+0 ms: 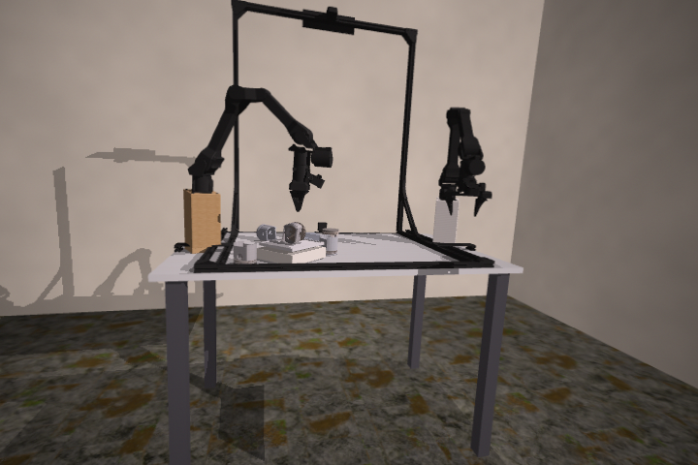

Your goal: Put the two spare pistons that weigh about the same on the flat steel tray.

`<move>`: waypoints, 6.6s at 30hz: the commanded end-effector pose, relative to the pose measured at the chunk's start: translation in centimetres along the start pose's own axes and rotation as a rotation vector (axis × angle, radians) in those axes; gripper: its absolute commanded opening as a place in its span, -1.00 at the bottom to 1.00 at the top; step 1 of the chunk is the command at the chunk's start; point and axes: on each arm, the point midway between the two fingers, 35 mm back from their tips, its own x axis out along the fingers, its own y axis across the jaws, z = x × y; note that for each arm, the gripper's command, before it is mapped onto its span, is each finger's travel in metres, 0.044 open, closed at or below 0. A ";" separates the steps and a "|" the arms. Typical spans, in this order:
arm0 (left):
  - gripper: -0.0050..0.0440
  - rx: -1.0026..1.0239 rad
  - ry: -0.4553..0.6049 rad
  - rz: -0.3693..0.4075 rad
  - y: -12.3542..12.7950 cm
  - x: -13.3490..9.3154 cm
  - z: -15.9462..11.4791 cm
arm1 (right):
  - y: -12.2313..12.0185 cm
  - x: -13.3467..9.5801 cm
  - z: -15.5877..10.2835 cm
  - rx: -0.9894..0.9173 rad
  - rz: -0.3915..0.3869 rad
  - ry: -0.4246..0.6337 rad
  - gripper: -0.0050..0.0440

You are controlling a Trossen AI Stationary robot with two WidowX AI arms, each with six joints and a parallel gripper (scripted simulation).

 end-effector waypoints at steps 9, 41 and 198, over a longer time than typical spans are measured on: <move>1.00 0.001 0.000 -0.002 0.0 0.0 0.0 | 0.1 0.1 -0.2 0.263 0.014 -0.042 0.75; 1.00 0.001 0.000 -0.002 0.0 0.0 0.0 | 4.0 3.2 -10.8 0.488 -0.044 -0.229 0.75; 1.00 0.001 0.000 -0.002 0.0 0.0 0.0 | 0.0 0.5 -0.3 -0.657 -0.013 0.121 0.75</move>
